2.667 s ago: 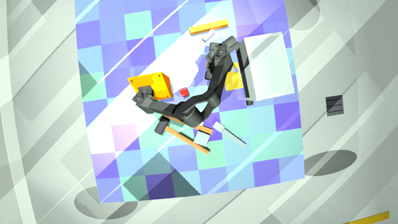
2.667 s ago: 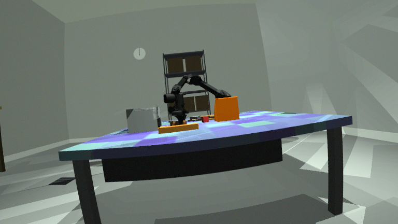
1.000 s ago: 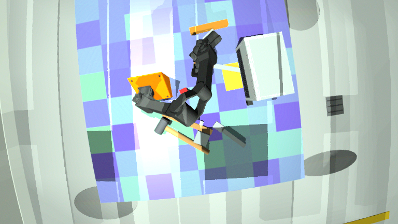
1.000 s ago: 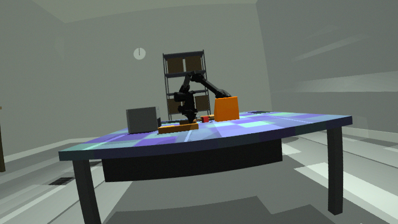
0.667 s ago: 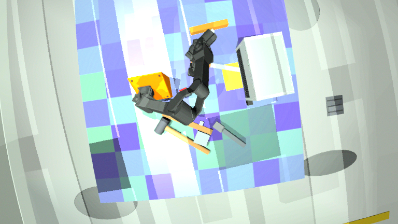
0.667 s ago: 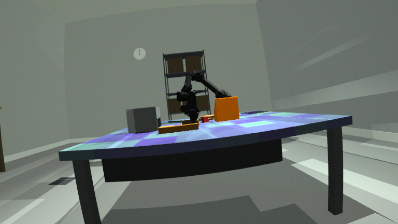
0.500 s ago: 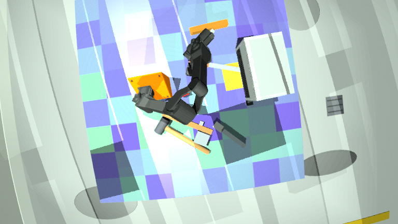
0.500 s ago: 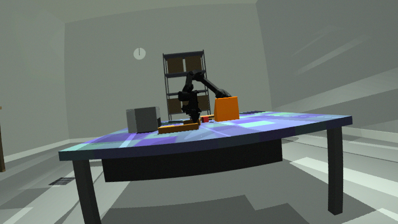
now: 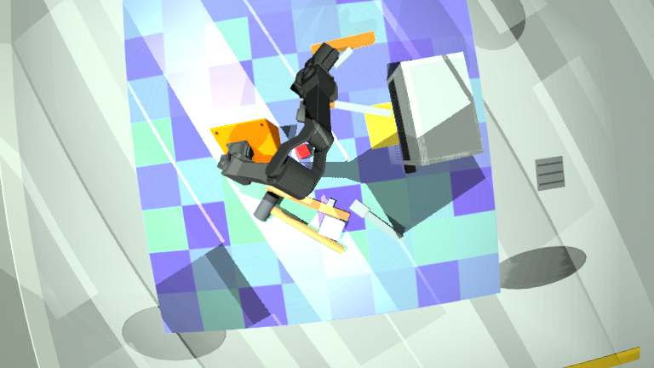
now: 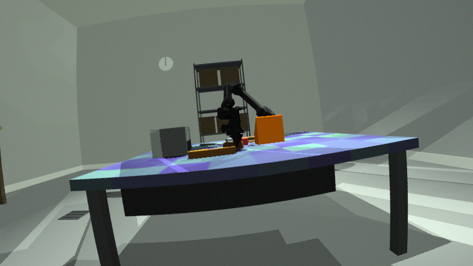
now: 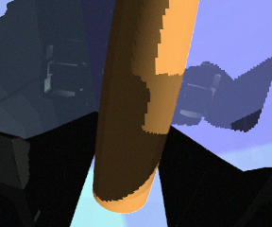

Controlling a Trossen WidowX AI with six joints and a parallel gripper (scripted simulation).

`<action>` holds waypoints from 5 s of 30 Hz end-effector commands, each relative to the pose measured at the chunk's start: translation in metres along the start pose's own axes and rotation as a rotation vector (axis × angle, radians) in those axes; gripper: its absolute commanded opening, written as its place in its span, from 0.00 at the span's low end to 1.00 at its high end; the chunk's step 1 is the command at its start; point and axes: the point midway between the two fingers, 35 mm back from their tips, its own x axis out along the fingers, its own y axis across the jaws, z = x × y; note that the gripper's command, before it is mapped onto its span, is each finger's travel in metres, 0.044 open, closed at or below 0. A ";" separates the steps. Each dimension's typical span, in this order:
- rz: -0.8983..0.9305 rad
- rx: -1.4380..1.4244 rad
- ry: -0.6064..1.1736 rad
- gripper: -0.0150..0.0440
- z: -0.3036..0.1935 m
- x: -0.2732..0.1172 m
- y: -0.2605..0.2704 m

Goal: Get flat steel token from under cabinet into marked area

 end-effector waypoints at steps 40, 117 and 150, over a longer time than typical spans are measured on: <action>-0.003 0.217 0.001 0.25 -0.007 -0.003 -0.001; -0.009 0.248 -0.001 0.25 0.044 -0.004 -0.081; -0.011 0.248 -0.002 0.25 0.057 -0.004 -0.116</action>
